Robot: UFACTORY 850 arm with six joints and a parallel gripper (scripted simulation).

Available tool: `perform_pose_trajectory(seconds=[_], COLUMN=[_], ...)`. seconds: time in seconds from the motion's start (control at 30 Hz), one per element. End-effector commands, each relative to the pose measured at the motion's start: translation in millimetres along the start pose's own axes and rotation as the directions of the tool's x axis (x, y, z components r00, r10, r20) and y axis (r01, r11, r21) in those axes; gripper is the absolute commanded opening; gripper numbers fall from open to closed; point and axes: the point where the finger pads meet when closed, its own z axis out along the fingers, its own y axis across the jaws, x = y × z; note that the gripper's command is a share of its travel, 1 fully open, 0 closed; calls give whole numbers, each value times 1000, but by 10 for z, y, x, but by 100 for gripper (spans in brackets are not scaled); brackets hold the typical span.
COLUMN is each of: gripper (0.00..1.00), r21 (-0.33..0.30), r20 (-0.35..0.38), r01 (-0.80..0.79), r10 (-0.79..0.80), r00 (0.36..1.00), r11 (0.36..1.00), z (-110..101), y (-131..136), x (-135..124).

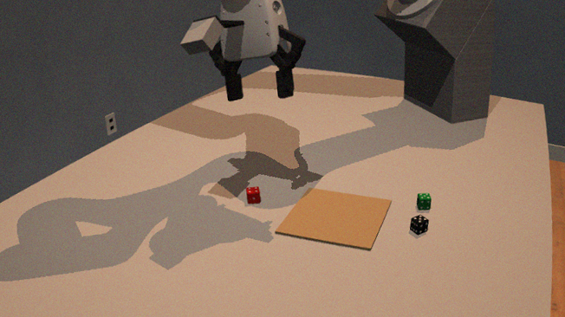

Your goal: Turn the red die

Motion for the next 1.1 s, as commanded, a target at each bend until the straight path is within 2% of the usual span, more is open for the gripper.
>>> perform_pose_trajectory(seconds=[0.0,0.13,0.2,0.57,1.07], gripper=[100,100,100,100,100], r21=[-43,-52,-82,-149,-163], r20=[38,50,65,121,140], r01=[13,17,26,54,63], r10=[-12,-14,-21,-36,-40], r00=[999,999,998,992,989], r11=[999,999,996,987,985], z=[37,47,84,162,177], y=[7,2,27,60,58], x=[91,117,211,412,452])
